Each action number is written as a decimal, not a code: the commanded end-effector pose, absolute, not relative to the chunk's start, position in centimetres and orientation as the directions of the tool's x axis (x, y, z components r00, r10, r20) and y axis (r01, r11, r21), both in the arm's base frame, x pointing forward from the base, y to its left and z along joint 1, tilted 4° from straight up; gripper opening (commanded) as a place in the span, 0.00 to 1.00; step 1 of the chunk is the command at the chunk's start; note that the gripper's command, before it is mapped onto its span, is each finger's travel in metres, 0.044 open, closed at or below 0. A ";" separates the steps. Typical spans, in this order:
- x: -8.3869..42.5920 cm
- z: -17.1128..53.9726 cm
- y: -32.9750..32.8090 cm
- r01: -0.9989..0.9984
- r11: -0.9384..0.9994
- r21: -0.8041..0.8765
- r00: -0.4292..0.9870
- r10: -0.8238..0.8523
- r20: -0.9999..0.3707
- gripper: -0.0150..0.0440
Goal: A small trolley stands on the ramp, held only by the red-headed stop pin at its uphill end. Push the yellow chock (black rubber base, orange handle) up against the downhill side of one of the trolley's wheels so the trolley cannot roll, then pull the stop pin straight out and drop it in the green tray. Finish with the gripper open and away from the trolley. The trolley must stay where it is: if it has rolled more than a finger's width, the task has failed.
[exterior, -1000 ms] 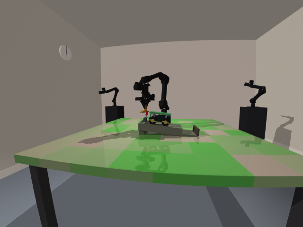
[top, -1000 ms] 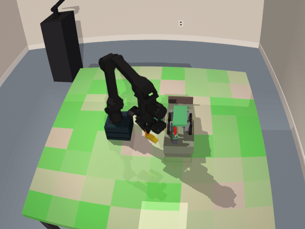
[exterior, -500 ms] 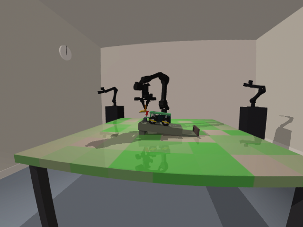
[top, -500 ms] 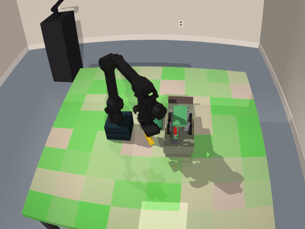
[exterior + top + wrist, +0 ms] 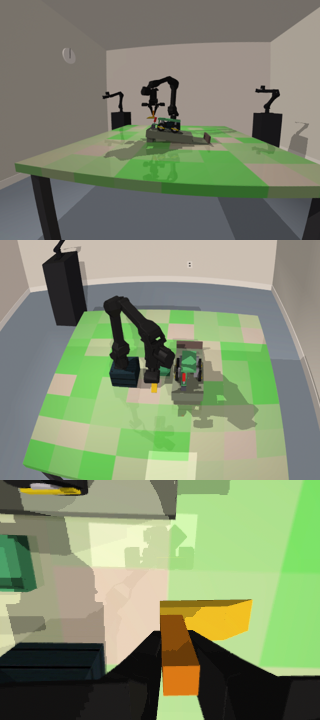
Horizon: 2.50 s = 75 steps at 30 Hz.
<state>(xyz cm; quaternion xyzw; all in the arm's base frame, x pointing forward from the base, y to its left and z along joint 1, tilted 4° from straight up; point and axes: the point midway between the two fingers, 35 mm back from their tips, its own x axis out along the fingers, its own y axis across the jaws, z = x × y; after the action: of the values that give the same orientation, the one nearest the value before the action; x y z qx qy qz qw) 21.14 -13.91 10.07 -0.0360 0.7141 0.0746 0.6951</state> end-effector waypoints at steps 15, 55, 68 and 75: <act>21.5 9.7 -9.7 -0.116 0.992 0.060 -0.032 0.056 -0.998 0.25; 22.8 9.2 5.4 -0.116 0.991 0.072 -0.030 0.068 -0.997 0.25; 23.3 9.7 10.1 -0.116 0.990 0.075 -0.030 0.072 -0.997 0.25; 23.6 10.0 13.0 -0.116 0.990 0.078 -0.030 0.075 -0.997 0.25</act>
<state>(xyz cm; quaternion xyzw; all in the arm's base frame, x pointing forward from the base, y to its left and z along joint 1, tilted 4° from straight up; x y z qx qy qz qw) 23.41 11.61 9.98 -0.0165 0.7126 0.0676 0.6981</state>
